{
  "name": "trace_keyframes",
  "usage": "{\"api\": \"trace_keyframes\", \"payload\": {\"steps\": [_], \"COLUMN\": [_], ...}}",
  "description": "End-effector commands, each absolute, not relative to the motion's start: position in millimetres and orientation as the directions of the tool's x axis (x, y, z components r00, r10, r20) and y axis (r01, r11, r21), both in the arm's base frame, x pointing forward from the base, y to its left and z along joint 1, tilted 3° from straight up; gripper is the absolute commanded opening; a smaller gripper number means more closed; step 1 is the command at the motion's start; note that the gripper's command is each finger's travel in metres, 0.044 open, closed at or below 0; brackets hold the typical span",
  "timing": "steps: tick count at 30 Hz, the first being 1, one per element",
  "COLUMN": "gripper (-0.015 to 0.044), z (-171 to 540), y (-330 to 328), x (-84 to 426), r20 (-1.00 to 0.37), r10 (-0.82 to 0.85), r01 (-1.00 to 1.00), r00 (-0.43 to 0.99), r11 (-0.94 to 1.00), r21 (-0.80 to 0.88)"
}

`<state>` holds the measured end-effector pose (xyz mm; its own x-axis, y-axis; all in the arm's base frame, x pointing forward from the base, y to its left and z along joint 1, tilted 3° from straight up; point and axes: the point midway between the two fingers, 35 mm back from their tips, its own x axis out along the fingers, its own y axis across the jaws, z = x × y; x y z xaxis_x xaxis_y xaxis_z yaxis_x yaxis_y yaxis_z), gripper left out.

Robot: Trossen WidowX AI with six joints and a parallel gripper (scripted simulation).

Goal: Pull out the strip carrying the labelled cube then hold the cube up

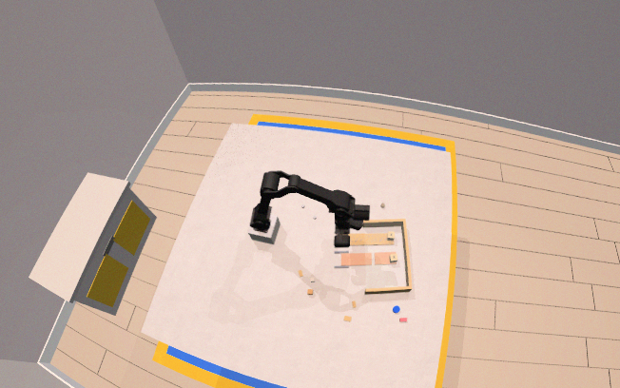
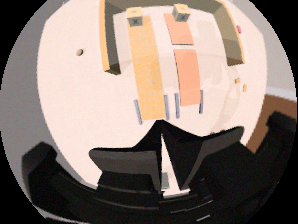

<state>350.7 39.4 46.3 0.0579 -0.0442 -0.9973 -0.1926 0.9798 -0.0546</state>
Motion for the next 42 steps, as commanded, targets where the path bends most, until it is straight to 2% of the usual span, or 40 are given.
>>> {"api": "trace_keyframes", "payload": {"steps": [1, 42], "gripper": [0.0, 0.0], "z": [41, -26], "y": [41, 42], "x": [350, 352], "r20": [-0.998, -0.998], "r10": [-0.043, -0.043], "r01": [-0.203, -0.203], "r00": [0.035, 0.035], "r11": [0.978, 0.978], "r21": [-0.049, -0.049]}}
